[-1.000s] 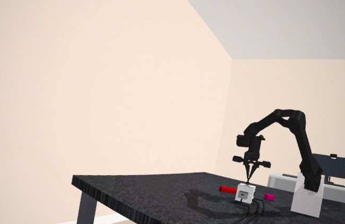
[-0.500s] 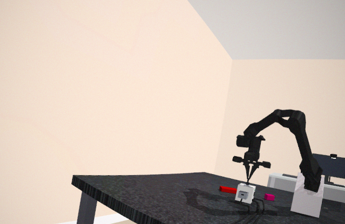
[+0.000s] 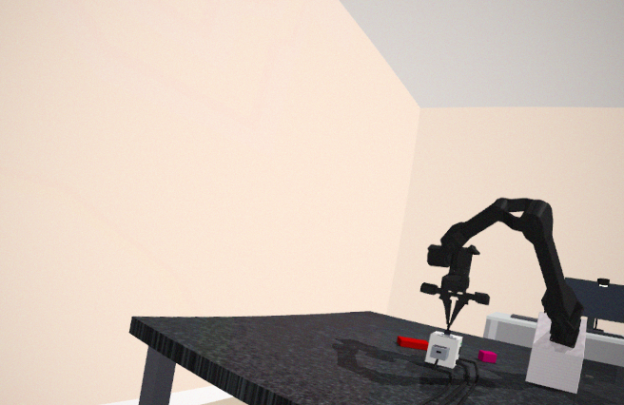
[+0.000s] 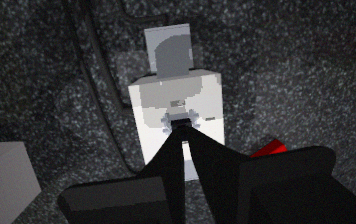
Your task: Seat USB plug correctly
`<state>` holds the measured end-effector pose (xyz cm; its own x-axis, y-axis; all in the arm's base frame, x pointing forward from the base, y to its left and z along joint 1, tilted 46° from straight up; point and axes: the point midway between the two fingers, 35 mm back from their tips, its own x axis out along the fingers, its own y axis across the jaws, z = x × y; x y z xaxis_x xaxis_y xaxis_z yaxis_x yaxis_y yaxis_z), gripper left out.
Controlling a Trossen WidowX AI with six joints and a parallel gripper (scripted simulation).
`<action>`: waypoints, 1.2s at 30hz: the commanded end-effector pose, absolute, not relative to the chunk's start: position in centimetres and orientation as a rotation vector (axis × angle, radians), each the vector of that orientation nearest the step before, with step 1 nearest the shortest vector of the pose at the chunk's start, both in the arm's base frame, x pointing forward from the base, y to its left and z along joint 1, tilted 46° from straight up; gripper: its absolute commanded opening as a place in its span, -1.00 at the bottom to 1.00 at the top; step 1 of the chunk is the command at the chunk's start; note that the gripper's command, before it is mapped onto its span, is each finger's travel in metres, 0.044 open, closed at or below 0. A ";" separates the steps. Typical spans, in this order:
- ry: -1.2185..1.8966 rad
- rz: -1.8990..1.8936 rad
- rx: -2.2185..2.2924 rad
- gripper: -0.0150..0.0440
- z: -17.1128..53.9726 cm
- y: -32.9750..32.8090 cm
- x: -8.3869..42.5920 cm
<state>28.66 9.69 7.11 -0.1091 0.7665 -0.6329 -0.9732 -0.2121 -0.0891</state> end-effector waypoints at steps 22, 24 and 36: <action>0.414 1.674 -0.665 -0.49 6.9 9.9 28.6; 0.414 1.674 -0.665 -0.49 6.9 9.9 28.6; 0.414 1.674 -0.665 -0.49 6.8 10.0 28.6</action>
